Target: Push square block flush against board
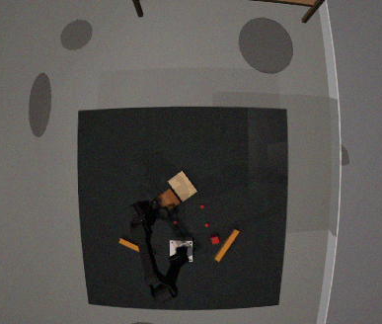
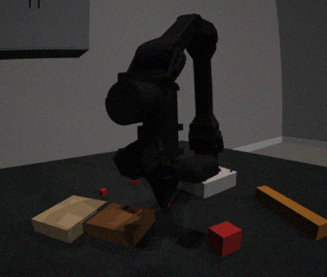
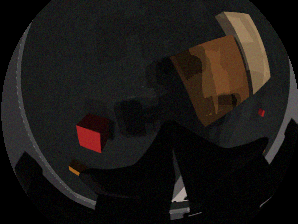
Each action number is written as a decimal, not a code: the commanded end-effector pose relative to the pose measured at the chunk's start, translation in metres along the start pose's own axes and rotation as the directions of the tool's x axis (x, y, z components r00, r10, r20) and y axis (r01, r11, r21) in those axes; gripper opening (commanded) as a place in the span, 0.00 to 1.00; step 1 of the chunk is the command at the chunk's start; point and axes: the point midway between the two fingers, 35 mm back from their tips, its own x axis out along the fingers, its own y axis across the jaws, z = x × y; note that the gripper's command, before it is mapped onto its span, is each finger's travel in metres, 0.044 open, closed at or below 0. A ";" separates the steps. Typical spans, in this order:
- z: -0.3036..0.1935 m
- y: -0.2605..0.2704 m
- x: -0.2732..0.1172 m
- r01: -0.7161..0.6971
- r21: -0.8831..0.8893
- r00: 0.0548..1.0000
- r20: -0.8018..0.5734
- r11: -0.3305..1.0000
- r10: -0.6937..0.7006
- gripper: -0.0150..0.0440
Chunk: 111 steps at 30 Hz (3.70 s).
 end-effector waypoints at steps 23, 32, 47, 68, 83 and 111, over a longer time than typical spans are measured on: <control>0.004 -0.006 0.034 0.002 0.645 1.000 -0.001 0.764 -0.002 0.25; 0.004 -0.009 0.049 0.002 0.845 1.000 0.000 0.534 -0.003 0.25; 0.004 -0.012 0.056 0.001 0.917 1.000 0.000 0.400 -0.003 0.25; 0.015 -0.032 0.056 0.001 0.917 1.000 0.000 0.400 -0.005 0.25; 0.021 -0.043 0.056 0.001 0.917 1.000 0.001 0.400 -0.006 0.25; 0.002 -0.002 0.056 0.001 0.917 1.000 -0.001 0.400 -0.002 0.25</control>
